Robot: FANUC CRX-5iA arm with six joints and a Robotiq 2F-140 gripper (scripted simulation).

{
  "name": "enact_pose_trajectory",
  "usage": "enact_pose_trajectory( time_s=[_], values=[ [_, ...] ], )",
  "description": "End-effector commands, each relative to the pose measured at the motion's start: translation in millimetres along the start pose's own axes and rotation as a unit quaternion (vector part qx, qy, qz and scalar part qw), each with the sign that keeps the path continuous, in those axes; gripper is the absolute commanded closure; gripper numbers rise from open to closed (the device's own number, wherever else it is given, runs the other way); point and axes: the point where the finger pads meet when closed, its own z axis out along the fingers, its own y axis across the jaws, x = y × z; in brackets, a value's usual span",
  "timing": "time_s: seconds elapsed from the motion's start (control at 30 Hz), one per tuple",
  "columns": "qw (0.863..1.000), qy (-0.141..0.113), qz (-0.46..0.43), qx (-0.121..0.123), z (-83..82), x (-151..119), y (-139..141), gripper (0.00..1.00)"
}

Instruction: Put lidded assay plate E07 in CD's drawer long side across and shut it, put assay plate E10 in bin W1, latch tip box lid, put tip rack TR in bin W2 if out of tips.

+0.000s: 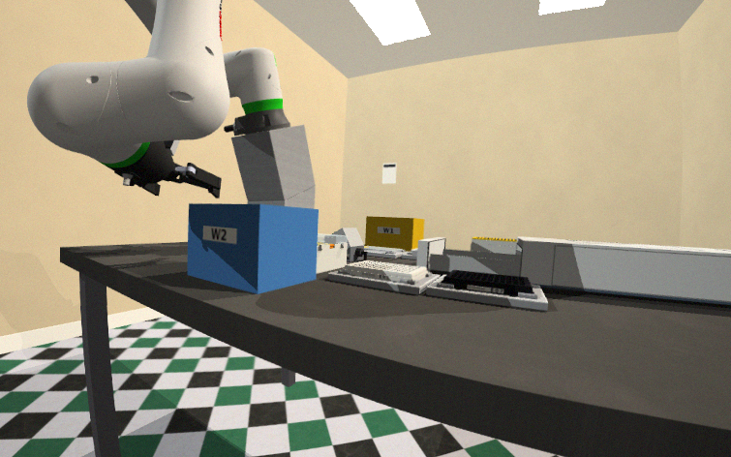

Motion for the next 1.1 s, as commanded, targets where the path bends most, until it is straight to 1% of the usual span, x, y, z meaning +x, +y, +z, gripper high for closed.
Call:
enact_pose_trajectory(
  time_s=[0.0,0.53,0.57,0.73,0.77,0.87,0.9,1.0,1.03,1.07],
  values=[
    [1.000,0.000,0.000,0.000,-0.5,0.2,-0.1,0.00],
    [1.000,0.000,0.000,0.000,-0.5,0.2,-0.1,0.00],
    [1.000,-0.005,-0.014,0.007,-3.9,-1.4,3.3,0.90],
    [0.995,-0.030,-0.086,0.041,-20.0,-9.1,19.7,0.90],
    [0.993,-0.035,-0.100,0.047,-20.0,-9.1,19.7,0.90],
    [0.986,-0.048,-0.143,0.069,-29.5,-13.4,30.6,0.90],
    [0.983,-0.052,-0.158,0.076,-29.6,-13.5,30.7,0.90],
    [0.973,-0.063,-0.200,0.097,-38.8,-17.3,41.9,0.90],
    [0.969,-0.066,-0.214,0.105,-39.2,-17.5,42.3,0.90],
    [0.969,-0.066,-0.214,0.105,-39.2,-17.5,42.3,0.90]
  ],
)
